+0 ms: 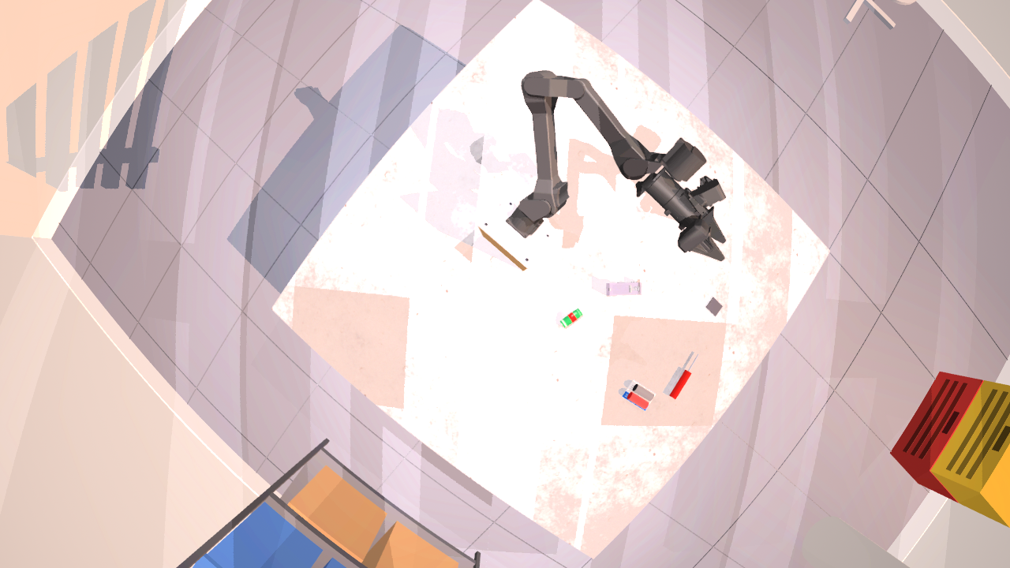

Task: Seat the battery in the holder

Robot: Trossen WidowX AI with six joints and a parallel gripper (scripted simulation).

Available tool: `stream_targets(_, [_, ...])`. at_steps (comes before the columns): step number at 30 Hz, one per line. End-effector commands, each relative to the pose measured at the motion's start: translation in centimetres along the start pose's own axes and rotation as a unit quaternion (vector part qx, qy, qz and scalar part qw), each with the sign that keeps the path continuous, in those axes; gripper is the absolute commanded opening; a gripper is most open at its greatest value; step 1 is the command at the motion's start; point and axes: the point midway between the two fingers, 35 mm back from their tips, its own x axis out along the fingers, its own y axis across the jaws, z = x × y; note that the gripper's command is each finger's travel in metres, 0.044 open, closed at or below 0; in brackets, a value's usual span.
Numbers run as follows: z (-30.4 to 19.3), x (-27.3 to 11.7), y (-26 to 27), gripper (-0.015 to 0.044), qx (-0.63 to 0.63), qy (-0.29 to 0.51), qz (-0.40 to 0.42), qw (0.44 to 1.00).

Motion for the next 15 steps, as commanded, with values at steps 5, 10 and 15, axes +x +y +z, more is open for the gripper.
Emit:
stream_targets(5, [-5.8, 2.8, -0.1, 0.0269, -0.102, 0.114, 0.037, 0.987])
stream_targets(10, [-14.2, 4.7, -0.9, 0.0244, -0.216, 0.254, 0.122, 0.935])
stream_targets(15, [-21.5, 4.5, -1.9, 0.0244, -0.278, 0.347, 0.220, 0.868])
